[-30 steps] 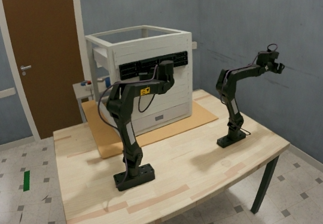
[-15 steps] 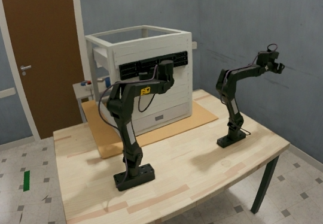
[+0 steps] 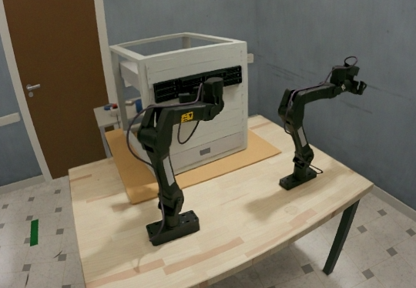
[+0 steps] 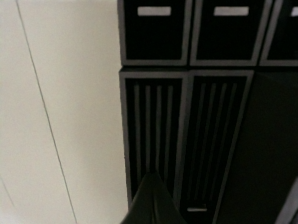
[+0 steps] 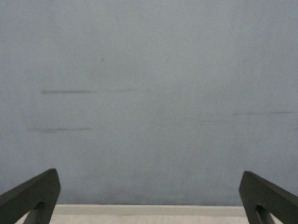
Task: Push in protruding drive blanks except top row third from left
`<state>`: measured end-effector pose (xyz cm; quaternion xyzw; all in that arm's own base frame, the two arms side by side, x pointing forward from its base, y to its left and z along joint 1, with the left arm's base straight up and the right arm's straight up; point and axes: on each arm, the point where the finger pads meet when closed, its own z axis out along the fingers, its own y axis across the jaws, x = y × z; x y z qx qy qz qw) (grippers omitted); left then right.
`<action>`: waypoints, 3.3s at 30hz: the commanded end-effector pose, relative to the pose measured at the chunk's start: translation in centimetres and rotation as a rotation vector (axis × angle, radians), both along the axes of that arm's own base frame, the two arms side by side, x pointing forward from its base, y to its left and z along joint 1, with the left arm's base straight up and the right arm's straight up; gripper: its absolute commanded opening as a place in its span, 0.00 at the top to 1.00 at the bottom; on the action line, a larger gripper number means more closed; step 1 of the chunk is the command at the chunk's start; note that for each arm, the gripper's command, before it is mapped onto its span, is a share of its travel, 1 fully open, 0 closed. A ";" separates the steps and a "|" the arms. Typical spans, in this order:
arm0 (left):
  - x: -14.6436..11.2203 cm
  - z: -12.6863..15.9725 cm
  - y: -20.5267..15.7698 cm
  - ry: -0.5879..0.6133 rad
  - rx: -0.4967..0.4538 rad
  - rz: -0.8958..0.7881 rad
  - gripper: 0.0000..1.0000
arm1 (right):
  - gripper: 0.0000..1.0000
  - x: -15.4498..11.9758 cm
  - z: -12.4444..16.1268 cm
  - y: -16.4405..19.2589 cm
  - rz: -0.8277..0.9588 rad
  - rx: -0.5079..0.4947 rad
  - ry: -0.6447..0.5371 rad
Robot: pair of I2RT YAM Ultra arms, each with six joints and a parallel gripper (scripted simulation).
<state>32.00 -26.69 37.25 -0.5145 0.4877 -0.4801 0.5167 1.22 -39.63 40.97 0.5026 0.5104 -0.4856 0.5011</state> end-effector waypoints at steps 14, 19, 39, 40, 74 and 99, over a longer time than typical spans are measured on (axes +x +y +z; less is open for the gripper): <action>0.8 1.1 0.1 -0.009 -0.015 0.009 1.00 | 0.00 -0.3 0.6 -0.1 -0.003 -0.026 0.007; 1.0 1.1 0.1 -0.009 -0.015 0.010 1.00 | 0.00 -0.3 0.6 -0.1 -0.003 -0.026 0.007; 1.6 1.1 0.2 -0.011 -0.018 0.009 1.00 | 0.00 -0.3 0.6 -0.1 -0.003 -0.026 0.007; 1.6 1.1 0.2 -0.011 -0.018 0.009 1.00 | 0.00 -0.3 0.6 -0.1 -0.003 -0.026 0.007; -9.9 1.2 0.0 -0.008 -0.023 0.006 1.00 | 0.00 -0.3 0.6 -0.1 -0.003 -0.026 0.007; -5.6 6.4 0.8 -0.007 -0.021 0.009 1.00 | 0.00 -0.3 0.6 -0.1 -0.003 -0.026 0.007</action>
